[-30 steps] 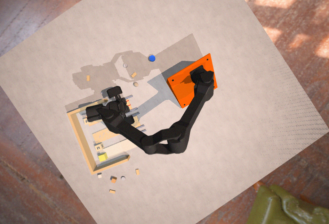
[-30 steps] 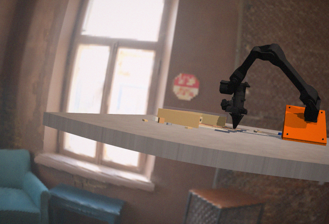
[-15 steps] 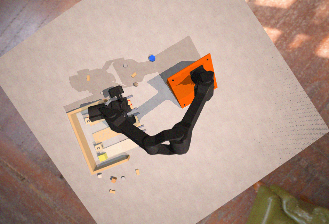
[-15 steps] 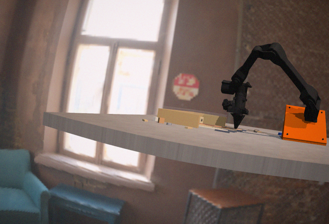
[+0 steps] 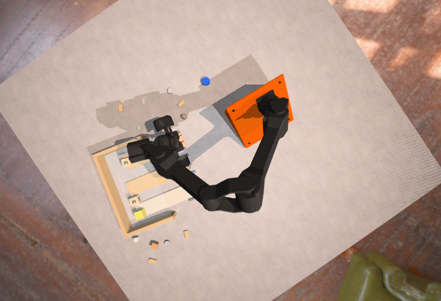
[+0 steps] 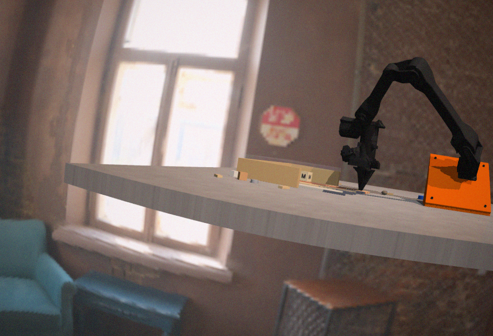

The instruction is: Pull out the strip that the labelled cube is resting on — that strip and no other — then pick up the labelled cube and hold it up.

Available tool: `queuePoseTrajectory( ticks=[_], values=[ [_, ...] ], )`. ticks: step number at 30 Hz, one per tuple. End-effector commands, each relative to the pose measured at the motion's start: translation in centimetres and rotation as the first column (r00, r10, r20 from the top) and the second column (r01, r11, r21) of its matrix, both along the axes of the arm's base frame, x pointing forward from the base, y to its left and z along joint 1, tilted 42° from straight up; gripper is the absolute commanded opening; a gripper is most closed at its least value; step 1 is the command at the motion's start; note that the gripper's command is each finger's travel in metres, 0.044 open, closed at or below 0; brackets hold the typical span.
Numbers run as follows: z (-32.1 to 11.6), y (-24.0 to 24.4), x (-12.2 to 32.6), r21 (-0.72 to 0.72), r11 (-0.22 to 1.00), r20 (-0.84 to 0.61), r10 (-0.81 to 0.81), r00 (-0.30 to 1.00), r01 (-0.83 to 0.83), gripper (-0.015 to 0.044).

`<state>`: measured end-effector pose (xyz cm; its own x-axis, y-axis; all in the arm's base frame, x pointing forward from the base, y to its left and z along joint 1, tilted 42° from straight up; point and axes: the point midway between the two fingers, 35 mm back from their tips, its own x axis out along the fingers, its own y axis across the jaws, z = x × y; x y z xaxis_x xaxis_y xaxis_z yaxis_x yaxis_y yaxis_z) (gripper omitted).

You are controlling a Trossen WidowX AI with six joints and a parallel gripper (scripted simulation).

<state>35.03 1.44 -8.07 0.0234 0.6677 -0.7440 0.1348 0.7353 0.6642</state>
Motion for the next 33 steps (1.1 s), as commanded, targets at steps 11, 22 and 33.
queuePoseTrajectory(
  ticks=[11, 22, 33],
  values=[
    [-0.1, 0.5, -2.5, 0.004, 1.0, -0.01, 0.008, 1.0, -0.008, 0.0],
    [0.0, 0.8, -4.1, 0.004, 1.0, -0.011, 0.008, 1.0, -0.008, 0.0],
    [0.1, 1.0, -5.9, 0.004, 1.0, -0.012, 0.008, 1.0, -0.008, 0.0]
  ],
)
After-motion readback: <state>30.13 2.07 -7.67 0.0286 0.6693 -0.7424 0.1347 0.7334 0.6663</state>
